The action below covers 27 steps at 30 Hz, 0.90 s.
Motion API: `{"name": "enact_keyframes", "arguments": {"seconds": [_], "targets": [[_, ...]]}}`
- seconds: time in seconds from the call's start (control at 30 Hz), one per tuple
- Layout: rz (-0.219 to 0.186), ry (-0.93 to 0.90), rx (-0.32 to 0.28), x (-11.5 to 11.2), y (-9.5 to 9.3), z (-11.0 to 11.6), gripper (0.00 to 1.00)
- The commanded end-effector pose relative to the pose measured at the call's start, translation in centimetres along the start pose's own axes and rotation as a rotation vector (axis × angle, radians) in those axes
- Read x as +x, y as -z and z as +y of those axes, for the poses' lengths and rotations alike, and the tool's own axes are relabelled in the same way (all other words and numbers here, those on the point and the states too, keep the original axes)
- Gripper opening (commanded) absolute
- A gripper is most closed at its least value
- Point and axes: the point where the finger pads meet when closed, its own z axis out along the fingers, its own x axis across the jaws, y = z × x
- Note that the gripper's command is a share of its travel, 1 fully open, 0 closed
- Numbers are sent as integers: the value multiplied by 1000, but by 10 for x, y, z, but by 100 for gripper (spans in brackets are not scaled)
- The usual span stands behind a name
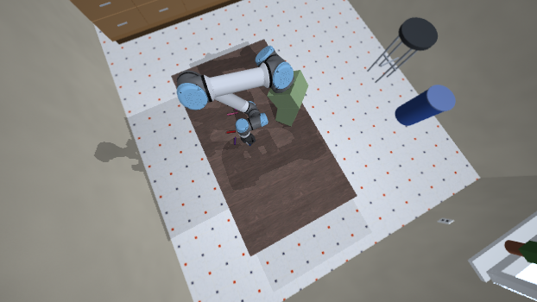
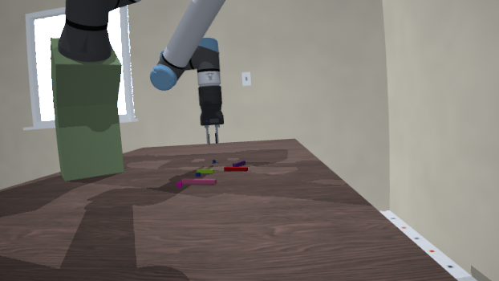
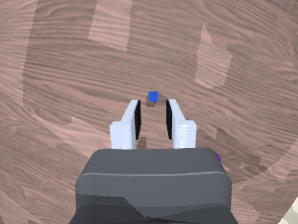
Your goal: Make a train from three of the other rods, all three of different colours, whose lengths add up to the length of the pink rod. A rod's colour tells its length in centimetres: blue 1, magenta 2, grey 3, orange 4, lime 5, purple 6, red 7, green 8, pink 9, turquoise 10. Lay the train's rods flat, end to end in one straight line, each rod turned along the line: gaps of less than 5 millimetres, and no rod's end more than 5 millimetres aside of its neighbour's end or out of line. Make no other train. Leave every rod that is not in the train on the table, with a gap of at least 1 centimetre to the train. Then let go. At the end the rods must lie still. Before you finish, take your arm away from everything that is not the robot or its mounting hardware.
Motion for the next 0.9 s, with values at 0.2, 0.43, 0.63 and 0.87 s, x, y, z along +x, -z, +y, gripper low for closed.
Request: {"name": "enact_keyframes", "arguments": {"seconds": [0.2, 0.43, 0.63, 0.87], "targets": [[1, 0, 0, 0, -10, 0, 54], [1, 0, 0, 0, -19, -1, 54], [1, 0, 0, 0, -27, -1, 54], [1, 0, 0, 0, -37, -1, 54]]}}
